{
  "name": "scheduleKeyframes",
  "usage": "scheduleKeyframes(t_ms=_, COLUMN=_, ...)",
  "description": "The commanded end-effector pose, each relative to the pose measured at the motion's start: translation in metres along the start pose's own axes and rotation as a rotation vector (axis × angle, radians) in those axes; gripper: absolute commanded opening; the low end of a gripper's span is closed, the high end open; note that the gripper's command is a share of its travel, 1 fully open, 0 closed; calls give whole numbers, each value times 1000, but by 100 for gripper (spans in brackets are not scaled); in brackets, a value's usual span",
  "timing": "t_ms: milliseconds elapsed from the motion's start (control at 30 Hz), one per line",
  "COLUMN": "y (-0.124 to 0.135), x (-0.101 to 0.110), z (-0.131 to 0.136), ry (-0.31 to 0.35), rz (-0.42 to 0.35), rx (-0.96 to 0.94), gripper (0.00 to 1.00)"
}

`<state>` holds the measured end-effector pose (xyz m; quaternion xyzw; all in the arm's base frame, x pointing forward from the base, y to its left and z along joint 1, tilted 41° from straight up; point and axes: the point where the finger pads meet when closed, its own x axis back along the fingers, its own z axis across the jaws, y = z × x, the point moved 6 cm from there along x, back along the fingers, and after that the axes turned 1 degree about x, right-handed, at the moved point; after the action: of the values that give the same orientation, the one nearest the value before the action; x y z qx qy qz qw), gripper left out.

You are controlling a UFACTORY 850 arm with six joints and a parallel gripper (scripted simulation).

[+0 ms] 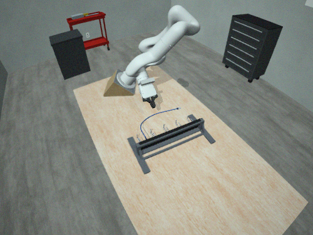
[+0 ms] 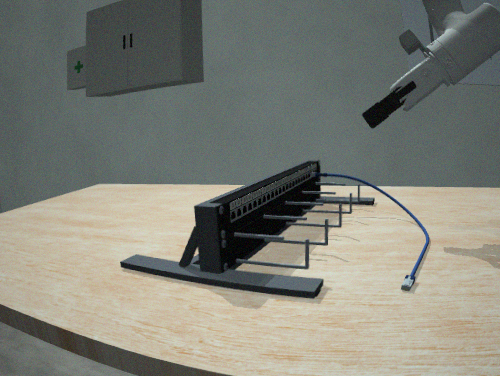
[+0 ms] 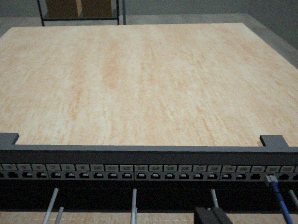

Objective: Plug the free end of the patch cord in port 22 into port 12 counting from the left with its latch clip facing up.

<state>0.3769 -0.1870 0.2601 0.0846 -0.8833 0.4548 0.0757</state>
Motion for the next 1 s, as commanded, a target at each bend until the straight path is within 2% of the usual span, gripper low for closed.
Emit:
scheduleKeyframes(t_ms=0, y=-1, x=-10, z=0, ry=0, rz=1, rx=1, gripper=0)
scheduleKeyframes(t_ms=367, y=-1, x=-55, z=0, ry=0, rz=1, rx=1, gripper=0)
scheduleKeyframes(t_ms=633, y=-1, x=-68, z=0, ry=0, rz=1, rx=1, gripper=0)
scheduleKeyframes(t_ms=967, y=-1, x=-69, z=0, ry=0, rz=1, rx=1, gripper=0)
